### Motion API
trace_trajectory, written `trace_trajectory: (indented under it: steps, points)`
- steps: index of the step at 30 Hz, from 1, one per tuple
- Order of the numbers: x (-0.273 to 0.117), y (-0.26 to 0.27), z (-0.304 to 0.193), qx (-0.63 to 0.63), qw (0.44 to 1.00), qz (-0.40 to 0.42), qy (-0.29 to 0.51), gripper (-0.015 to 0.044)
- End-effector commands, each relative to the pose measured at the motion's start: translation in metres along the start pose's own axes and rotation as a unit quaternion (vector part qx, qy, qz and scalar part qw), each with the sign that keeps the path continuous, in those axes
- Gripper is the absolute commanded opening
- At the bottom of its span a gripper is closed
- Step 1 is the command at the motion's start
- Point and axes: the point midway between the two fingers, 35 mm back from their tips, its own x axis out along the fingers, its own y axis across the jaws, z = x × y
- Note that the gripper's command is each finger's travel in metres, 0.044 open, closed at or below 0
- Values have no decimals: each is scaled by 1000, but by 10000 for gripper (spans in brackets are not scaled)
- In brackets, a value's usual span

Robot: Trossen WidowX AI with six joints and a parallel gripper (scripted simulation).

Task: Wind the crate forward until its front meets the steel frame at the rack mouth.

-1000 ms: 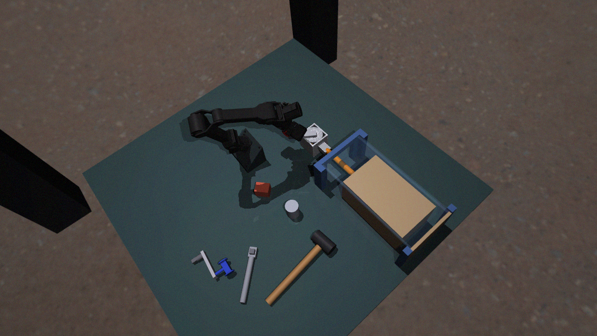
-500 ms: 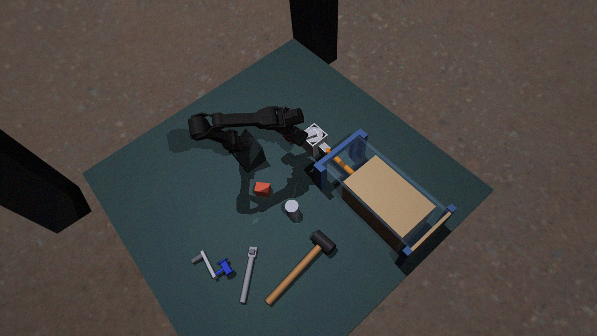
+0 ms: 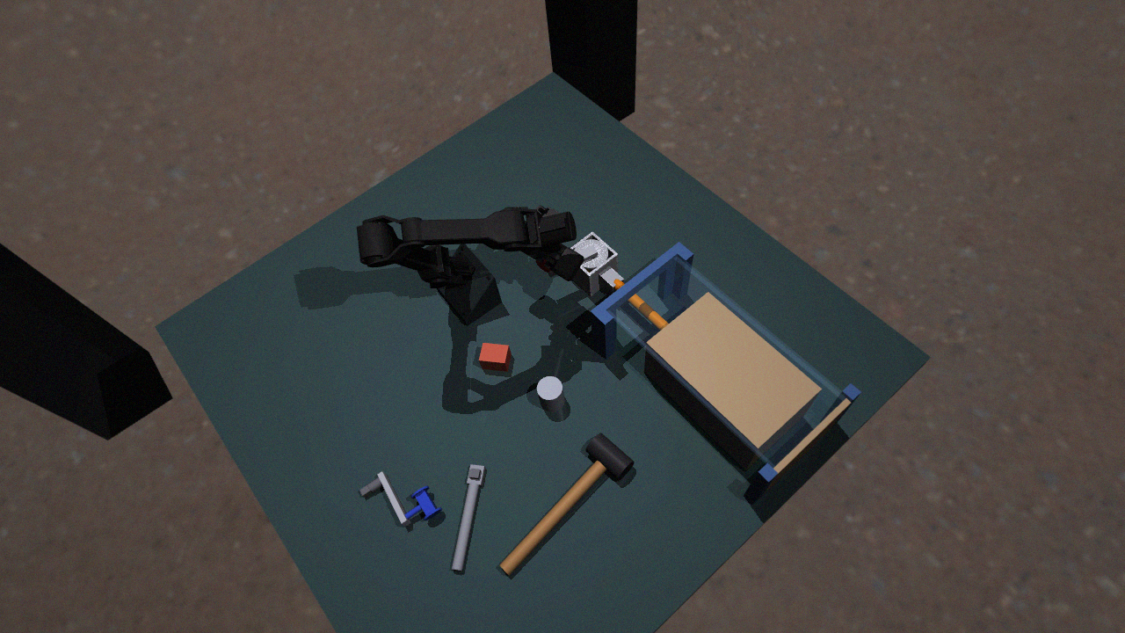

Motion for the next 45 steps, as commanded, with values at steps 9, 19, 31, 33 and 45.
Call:
trace_trajectory:
  steps: [9,19,31,33,45]
  points:
    - [-1,-22,-7,6,1000,-12,8,0]
    - [-2,-35,-9,6,1000,-12,8,0]
    - [-2,-51,-9,6,1000,-13,8,0]
    - [-2,-53,-8,6,1000,-13,8,0]
    - [-1,-69,-5,6,1000,-14,8,0]
